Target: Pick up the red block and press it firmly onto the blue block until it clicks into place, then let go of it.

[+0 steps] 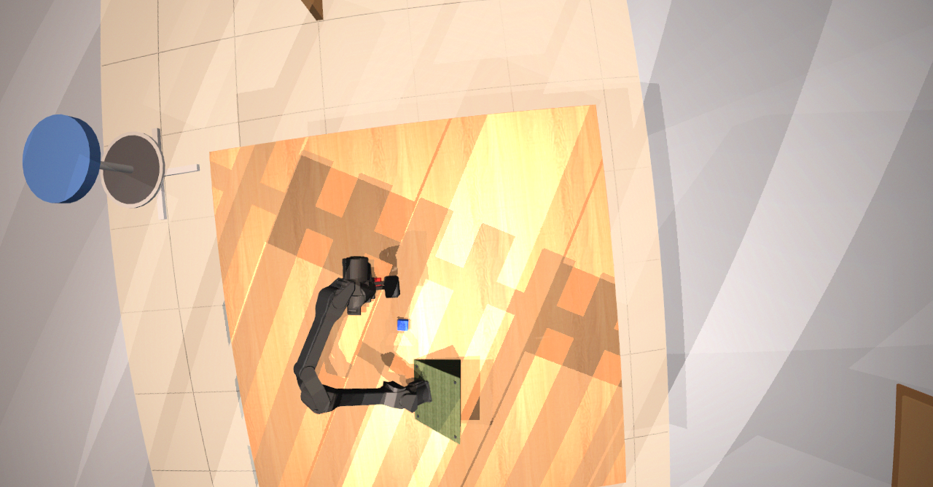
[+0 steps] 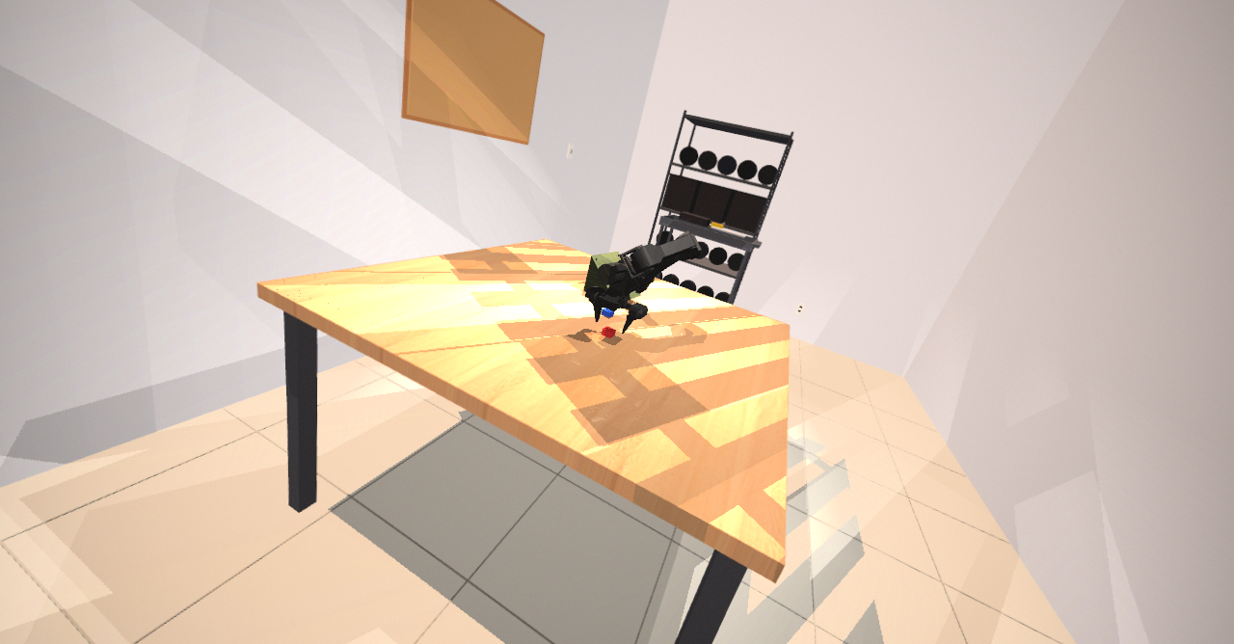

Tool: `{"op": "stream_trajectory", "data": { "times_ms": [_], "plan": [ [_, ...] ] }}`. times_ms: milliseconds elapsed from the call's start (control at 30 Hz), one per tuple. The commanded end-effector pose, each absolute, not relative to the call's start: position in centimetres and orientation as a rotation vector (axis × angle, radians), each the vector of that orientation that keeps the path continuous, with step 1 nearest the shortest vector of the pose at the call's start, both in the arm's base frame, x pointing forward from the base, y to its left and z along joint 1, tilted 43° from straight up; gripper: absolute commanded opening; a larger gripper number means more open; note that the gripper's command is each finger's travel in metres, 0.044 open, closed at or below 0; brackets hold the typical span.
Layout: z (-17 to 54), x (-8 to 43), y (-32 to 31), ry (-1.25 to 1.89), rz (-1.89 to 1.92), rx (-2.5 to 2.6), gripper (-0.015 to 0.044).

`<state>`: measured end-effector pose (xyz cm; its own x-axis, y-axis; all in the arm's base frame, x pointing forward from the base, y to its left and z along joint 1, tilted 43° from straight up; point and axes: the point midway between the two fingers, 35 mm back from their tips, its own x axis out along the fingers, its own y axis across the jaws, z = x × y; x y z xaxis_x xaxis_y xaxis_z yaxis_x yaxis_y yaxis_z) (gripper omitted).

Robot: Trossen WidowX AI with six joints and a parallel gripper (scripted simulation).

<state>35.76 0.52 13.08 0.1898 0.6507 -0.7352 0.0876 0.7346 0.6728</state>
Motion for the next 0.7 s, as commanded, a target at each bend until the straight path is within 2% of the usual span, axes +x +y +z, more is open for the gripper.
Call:
{"op": "stream_trajectory", "data": {
  "times_ms": [0, 300, 667],
  "plan": [
    [12.38, 35.71, 1.06, 1.349, 0.441, 0.691, 0.044],
    [11.52, 35.89, 1.88, 1.348, 0.442, 0.691, 0.044],
    [11.52, 35.89, 1.88, 1.348, 0.442, 0.691, 0.0151]
  ]
}}
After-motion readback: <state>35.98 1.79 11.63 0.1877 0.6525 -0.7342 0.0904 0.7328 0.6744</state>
